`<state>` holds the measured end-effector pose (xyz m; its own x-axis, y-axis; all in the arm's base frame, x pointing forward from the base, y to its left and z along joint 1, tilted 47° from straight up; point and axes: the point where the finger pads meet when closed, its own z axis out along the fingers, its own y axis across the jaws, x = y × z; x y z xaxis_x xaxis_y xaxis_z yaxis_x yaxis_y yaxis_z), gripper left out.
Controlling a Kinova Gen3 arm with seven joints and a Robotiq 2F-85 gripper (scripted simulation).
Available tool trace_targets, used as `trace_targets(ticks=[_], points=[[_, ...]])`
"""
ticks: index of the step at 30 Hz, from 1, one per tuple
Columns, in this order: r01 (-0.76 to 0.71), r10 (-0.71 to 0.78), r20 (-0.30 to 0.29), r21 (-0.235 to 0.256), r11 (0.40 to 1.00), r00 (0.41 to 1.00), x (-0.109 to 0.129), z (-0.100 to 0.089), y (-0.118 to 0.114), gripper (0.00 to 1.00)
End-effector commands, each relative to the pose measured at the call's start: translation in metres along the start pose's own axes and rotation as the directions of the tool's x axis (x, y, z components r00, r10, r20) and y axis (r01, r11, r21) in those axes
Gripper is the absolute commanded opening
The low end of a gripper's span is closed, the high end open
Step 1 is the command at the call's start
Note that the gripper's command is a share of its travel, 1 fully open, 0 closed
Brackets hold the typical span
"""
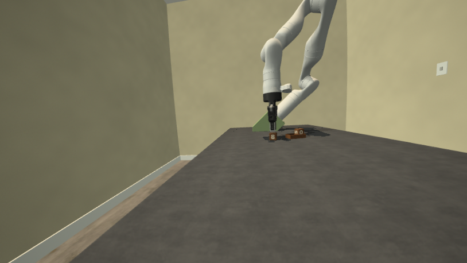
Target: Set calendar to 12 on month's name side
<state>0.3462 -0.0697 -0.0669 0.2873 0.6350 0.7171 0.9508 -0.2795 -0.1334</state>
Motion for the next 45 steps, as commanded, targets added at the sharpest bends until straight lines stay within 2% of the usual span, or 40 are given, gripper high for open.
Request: trace_targets(ticks=[1,21,32,45], points=[[0.000,0.000,0.001,-0.002,1.000,1.000,0.000,-0.001,0.000,0.46],[0.000,0.000,0.001,-0.002,1.000,1.000,0.000,0.001,0.000,0.46],[0.000,0.000,0.001,-0.002,1.000,1.000,0.000,0.017,0.000,0.46],[0.000,0.000,0.001,-0.002,1.000,1.000,0.000,0.028,0.000,0.46]])
